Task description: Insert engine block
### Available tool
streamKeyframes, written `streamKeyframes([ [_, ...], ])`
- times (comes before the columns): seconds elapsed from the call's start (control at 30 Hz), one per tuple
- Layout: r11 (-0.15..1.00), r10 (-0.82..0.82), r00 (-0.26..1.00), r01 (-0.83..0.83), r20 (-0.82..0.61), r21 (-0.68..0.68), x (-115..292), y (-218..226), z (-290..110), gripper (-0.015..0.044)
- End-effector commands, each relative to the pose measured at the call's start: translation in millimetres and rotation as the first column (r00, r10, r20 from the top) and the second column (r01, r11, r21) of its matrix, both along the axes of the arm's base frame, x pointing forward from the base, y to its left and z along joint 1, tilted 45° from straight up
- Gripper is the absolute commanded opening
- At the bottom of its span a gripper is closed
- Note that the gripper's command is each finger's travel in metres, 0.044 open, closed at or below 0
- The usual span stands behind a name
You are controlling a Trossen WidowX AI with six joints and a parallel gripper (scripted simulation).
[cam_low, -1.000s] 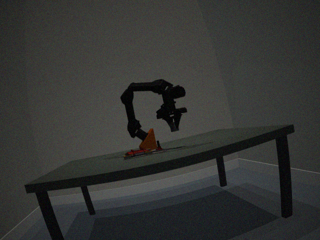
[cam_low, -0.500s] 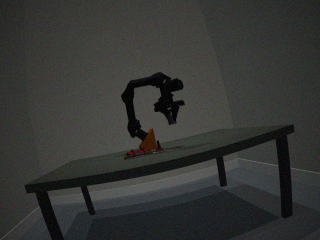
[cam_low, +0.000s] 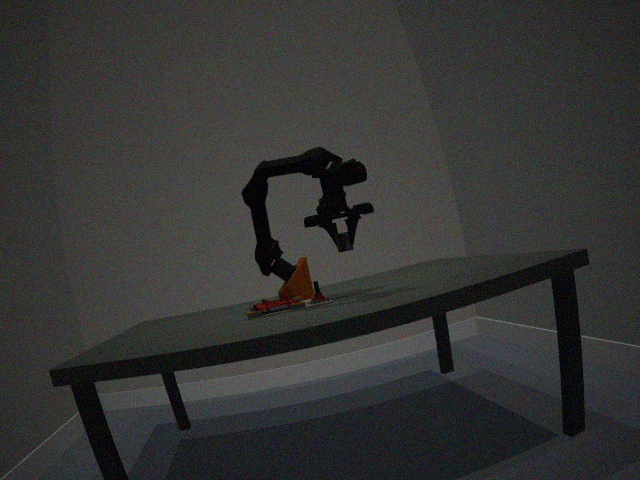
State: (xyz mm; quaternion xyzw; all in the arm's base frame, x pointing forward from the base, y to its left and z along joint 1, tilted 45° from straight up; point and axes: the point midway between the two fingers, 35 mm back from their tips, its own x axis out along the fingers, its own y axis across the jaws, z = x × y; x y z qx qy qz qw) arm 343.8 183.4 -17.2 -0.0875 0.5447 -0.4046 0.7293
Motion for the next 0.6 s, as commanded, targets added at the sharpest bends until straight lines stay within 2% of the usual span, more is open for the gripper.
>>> streamKeyframes([
  [0.0, 0.995, 0.094, 0.991, -0.095, -0.092, -0.010, -0.8, -1.8, -1.6, 0.0000],
  [0.27, 0.956, 0.282, 0.918, -0.292, -0.279, 0.006, -0.6, -2.8, -2.8, 0.0000],
  [0.57, 0.869, 0.462, 0.753, -0.491, -0.469, 0.068, -0.5, -4.0, -4.0, 0.0000],
])
